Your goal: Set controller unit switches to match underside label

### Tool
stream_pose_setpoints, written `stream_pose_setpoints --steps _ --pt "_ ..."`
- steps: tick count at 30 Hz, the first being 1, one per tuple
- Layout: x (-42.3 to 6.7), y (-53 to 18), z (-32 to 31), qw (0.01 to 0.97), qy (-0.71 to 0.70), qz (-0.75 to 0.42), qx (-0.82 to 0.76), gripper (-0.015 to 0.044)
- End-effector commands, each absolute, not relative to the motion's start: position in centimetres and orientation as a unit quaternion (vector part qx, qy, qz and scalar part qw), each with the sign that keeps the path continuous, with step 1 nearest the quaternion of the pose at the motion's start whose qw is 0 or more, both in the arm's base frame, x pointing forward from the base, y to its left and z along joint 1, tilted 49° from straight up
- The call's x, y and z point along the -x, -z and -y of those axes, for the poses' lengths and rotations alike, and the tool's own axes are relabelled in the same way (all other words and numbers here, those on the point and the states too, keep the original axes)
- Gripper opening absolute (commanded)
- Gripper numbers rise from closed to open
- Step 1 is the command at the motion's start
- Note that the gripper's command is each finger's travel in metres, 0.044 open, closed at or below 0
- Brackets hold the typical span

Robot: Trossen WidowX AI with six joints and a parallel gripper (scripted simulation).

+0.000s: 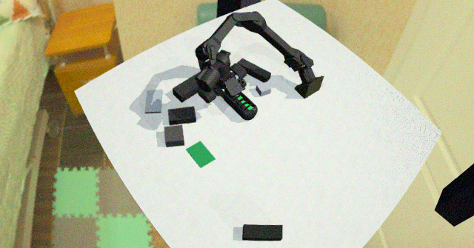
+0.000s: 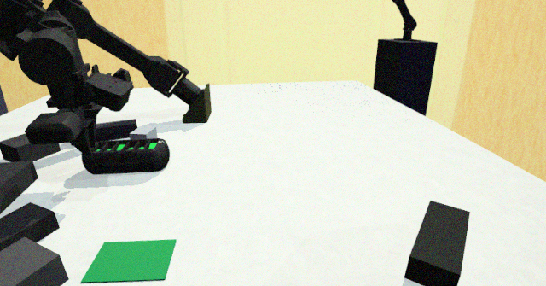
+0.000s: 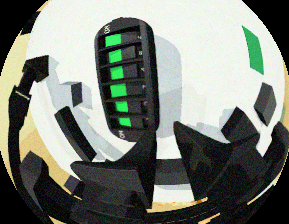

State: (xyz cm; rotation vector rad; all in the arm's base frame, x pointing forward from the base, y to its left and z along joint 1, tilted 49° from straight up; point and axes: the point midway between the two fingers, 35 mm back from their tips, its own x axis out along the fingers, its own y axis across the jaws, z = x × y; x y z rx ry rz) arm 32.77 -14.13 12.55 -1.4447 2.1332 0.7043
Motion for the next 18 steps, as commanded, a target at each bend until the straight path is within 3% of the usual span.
stream_pose_setpoints --steps 1,18 --pt "-33.4 -12.74 14.88 0.226 -0.262 -0.777 0.526 0.0" --pt "-33.38 -12.01 15.79 0.227 -0.262 -0.785 0.513 0.0"
